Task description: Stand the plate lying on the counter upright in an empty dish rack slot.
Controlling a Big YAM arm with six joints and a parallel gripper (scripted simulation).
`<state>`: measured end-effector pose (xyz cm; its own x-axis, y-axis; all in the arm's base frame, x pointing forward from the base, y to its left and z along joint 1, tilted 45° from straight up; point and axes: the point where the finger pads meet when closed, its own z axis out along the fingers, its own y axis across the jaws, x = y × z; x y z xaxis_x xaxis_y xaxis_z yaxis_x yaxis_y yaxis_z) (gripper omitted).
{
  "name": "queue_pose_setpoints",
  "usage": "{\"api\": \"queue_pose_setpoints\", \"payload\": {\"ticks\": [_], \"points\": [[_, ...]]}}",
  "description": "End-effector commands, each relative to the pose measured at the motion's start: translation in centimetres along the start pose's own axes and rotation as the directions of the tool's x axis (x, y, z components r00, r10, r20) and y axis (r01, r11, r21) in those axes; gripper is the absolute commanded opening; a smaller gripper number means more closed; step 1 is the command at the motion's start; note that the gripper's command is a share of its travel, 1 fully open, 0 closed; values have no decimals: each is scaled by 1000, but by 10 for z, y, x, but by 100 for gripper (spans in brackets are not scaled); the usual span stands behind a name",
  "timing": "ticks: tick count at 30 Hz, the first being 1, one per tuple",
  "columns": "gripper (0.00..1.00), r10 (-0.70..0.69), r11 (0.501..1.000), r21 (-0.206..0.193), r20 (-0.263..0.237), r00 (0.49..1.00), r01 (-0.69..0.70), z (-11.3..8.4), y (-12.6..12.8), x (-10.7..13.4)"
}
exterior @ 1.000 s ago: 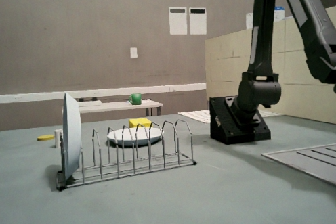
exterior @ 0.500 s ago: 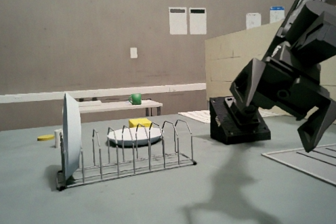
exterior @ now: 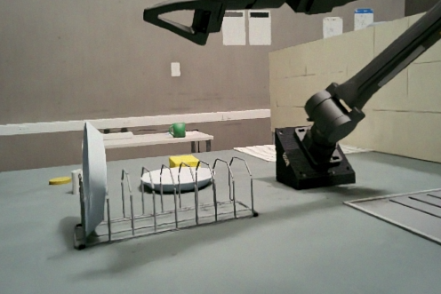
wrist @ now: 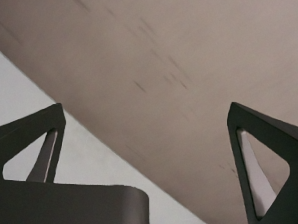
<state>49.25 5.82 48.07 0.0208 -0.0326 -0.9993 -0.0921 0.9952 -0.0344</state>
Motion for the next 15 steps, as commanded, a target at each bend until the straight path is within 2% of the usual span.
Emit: {"api": "queue_pose_setpoints", "payload": {"ticks": [1, 2, 3, 5, 7, 8, 10, 11, 12, 14, 15], "points": [[100, 68, 992, 113, -35, 997, -63, 27, -74, -7], [100, 122, 986, 128, -119, 985, -106, 30, -88, 31], [100, 184, 977, 149, -230, 956, -152, 21, -89, 71], [100, 259, 960, 184, -290, 921, -212, 19, -114, 99], [100, 259, 960, 184, -290, 921, -212, 19, -114, 99], [100, 333, 937, 221, -348, 876, -269, 15, -140, 146], [100, 333, 937, 221, -348, 876, -269, 19, -151, 170], [100, 411, 908, 263, -397, 821, -327, 10, -157, 191], [100, 411, 908, 263, -397, 821, -327, 11, -166, 207], [100, 559, 828, 355, -458, 692, -434, -9, -176, 251], [100, 566, 823, 361, -460, 685, -438, -12, -185, 269]]}}
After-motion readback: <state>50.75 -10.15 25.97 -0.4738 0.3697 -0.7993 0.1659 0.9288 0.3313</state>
